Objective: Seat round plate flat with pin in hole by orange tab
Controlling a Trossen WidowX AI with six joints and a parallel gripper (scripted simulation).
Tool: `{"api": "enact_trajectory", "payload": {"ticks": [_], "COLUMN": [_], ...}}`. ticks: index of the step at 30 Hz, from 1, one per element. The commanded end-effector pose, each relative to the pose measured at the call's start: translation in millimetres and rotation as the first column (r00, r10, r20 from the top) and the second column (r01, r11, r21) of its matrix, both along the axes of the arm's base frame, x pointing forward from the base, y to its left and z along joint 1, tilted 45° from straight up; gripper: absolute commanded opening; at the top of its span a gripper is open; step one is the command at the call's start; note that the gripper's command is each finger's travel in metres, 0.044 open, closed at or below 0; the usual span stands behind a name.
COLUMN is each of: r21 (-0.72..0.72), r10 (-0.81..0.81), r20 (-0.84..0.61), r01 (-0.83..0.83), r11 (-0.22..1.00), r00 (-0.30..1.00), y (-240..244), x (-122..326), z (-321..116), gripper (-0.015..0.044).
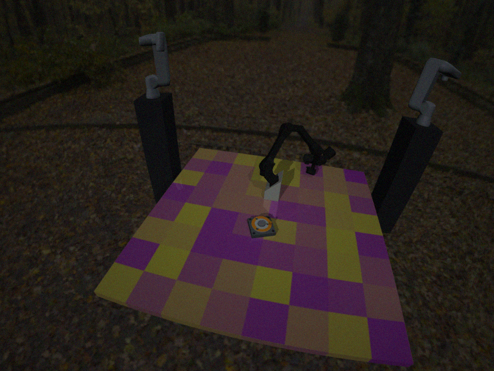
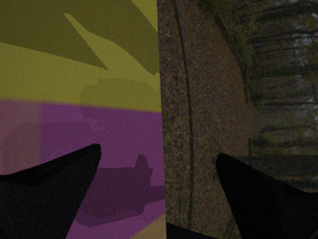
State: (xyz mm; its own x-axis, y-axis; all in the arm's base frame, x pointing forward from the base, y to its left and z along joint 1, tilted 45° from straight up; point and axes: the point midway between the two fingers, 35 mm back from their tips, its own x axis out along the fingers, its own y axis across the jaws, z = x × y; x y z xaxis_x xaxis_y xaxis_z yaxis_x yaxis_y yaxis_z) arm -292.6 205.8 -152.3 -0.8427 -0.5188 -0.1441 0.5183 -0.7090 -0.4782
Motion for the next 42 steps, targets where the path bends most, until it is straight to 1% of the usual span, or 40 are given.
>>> {"api": "enact_trajectory", "payload": {"ticks": [1, 2, 3, 6, 8, 10, 11, 13, 15, 16, 18, 20, 24, 25, 26, 29, 32, 34, 35, 37, 40, 41, 42], "r21": [-0.007, -0.026, -0.058, -0.157, -0.188, -0.179, -0.182, -0.191, -0.177, -0.166, -0.165, -0.155, -0.059, -0.052, -0.031, 0.109, 0.250, 0.296, 0.354, 0.497, 0.627, 0.638, 0.670], "r10": [-0.008, -0.034, -0.076, -0.213, -0.262, -0.274, -0.293, -0.319, -0.313, -0.304, -0.299, -0.274, -0.160, -0.152, -0.127, 0.042, 0.204, 0.255, 0.318, 0.472, 0.609, 0.621, 0.655], "r20": [0.015, 0.060, 0.135, 0.400, 0.511, 0.564, 0.626, 0.758, 0.840, 0.871, 0.885, 0.922, 0.984, 0.986, 0.991, 0.994, 0.961, 0.945, 0.921, 0.849, 0.762, 0.753, 0.727], "r01": [0.009, 0.035, 0.084, 0.296, 0.404, 0.440, 0.501, 0.660, 0.769, 0.813, 0.841, 0.908, 0.989, 0.992, 0.997, 0.979, 0.902, 0.867, 0.817, 0.666, 0.487, 0.470, 0.417], "r11": [1.000, 0.999, 0.995, 0.942, 0.895, 0.880, 0.846, 0.726, 0.614, 0.559, 0.515, 0.390, 0.132, 0.118, 0.074, -0.173, -0.353, -0.401, -0.454, -0.556, -0.608, -0.610, -0.614], "r00": [1.000, 0.998, 0.988, 0.892, 0.819, 0.779, 0.723, 0.569, 0.443, 0.387, 0.357, 0.275, 0.080, 0.070, 0.040, -0.104, -0.186, -0.205, -0.223, -0.239, -0.219, -0.216, -0.203], "y": [2.6, 10.3, 22.8, 63.9, 79.7, 82.5, 88.8, 104.6, 112.7, 115.2, 116.4, 117.6, 112.9, 112.1, 109.5, 88.2, 64.9, 57.6, 47.8, 20.1, -10.9, -13.9, -23.1], "x": [1.8, 7.4, 17.5, 61.7, 85.3, 97.3, 113.2, 153.8, 186.1, 200.8, 212.5, 244.1, 303.4, 306.8, 316.8, 373.3, 416.7, 429.2, 444.4, 479.7, 510.6, 513.0, 520.2], "z": [-0.3, -1.4, -3.0, -7.9, -9.5, -8.8, -8.8, -9.4, -9.0, -8.5, -7.0, -3.2, 1.5, 1.9, 3.2, 12.1, 20.9, 23.6, 27.3, 37.9, 50.2, 51.4, 55.1], "gripper": [0.0374, 0.0347, 0.0321, 0.0242, 0.0190, 0.0137, 0.0111, 0.0059, 0.0006, 0.0000, 0.0000, 0.0000, 0.0000, 0.0000, 0.0000, 0.0000, 0.0000, 0.0000, 0.0000, 0.0000, 0.0000, 0.0000, 0.0000]}}
